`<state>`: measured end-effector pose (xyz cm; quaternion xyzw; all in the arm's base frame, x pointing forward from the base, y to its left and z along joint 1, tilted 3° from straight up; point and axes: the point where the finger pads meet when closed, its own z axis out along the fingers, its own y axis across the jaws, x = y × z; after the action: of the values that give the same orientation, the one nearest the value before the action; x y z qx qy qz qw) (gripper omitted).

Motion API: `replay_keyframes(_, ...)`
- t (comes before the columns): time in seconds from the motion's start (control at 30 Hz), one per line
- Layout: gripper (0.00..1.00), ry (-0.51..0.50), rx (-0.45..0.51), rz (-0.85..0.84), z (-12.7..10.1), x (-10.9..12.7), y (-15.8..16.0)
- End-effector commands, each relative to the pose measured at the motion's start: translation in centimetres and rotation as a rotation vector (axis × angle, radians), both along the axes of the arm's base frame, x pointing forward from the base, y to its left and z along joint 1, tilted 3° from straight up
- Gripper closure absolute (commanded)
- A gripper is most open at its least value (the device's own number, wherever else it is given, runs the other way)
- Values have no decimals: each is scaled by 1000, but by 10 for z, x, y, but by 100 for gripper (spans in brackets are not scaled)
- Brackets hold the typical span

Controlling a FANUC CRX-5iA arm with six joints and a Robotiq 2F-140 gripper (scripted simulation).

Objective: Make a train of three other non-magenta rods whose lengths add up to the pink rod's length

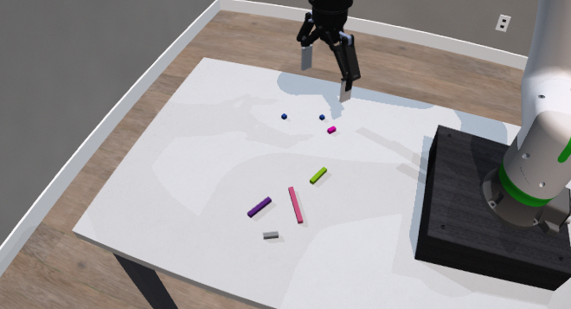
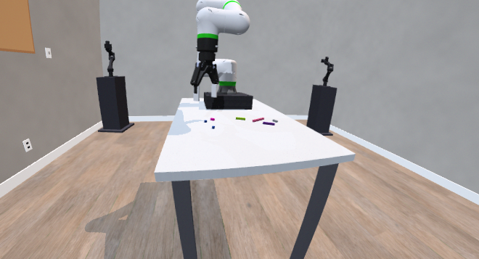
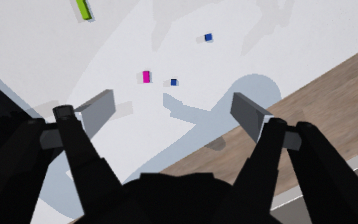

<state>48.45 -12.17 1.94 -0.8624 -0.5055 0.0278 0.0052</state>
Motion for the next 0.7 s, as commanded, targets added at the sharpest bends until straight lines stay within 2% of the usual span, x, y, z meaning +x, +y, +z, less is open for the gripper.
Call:
replay_keyframes(0.0, 0, 0, 0, 0, 0, 0, 0)
replay_keyframes(0.07, 0, -1, -1, -11, 0, 2, 8)
replay_keyframes(0.17, 0, -3, -3, -63, -3, 10, 50)
replay_keyframes(0.23, 0, -4, -4, -82, -5, 12, 65)
replay_keyframes(0.3, 0, -4, -4, -82, -5, 12, 65)
replay_keyframes(0.33, 0, -5, -5, -115, -6, 15, 91)
replay_keyframes(0.67, 0, -8, -10, -227, -13, 13, 181)
